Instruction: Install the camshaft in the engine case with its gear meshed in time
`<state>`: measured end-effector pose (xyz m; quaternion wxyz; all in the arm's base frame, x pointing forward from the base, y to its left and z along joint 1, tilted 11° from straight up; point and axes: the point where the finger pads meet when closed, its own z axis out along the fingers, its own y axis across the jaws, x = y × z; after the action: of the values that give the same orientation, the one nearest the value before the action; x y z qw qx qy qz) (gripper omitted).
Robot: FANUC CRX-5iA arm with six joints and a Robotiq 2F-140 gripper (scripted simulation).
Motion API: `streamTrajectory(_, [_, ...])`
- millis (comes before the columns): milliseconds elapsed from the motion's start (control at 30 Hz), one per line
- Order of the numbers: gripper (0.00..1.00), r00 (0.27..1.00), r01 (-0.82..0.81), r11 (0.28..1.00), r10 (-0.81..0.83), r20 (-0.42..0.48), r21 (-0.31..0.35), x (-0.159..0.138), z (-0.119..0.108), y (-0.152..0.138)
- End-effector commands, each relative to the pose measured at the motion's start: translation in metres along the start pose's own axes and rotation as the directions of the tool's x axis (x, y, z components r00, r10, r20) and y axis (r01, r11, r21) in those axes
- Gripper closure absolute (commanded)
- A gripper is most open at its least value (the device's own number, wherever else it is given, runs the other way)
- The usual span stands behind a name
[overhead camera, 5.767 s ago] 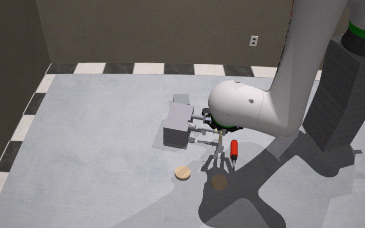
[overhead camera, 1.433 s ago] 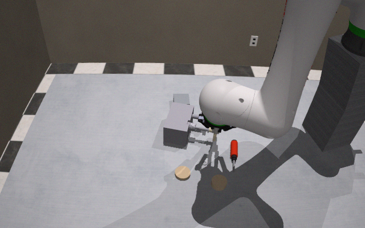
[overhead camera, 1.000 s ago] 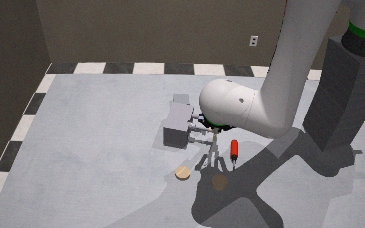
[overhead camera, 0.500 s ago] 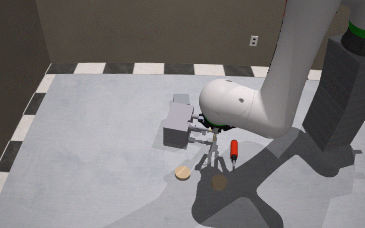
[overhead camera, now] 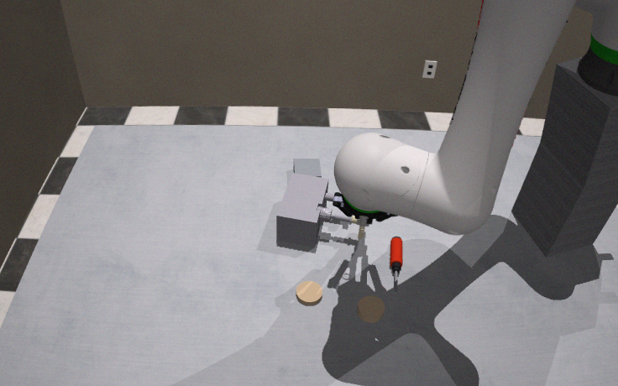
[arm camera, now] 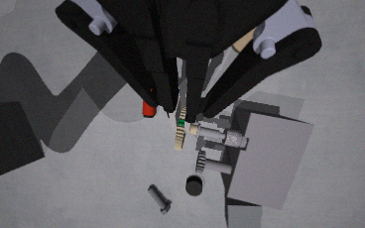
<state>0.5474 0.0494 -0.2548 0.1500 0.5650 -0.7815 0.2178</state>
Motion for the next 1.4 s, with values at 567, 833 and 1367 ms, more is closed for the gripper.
streamTrajectory(567, [0.86,1.000,-0.001,1.000,0.001,0.001,0.001,0.0000,-0.0008,-0.0082])
streamTrajectory(833, [0.86,1.000,-0.001,1.000,0.001,0.001,0.001,0.0000,-0.0008,-0.0089])
streamTrajectory(1367, [0.86,1.000,-0.001,1.000,0.001,0.001,0.001,0.0000,-0.0008,-0.0089])
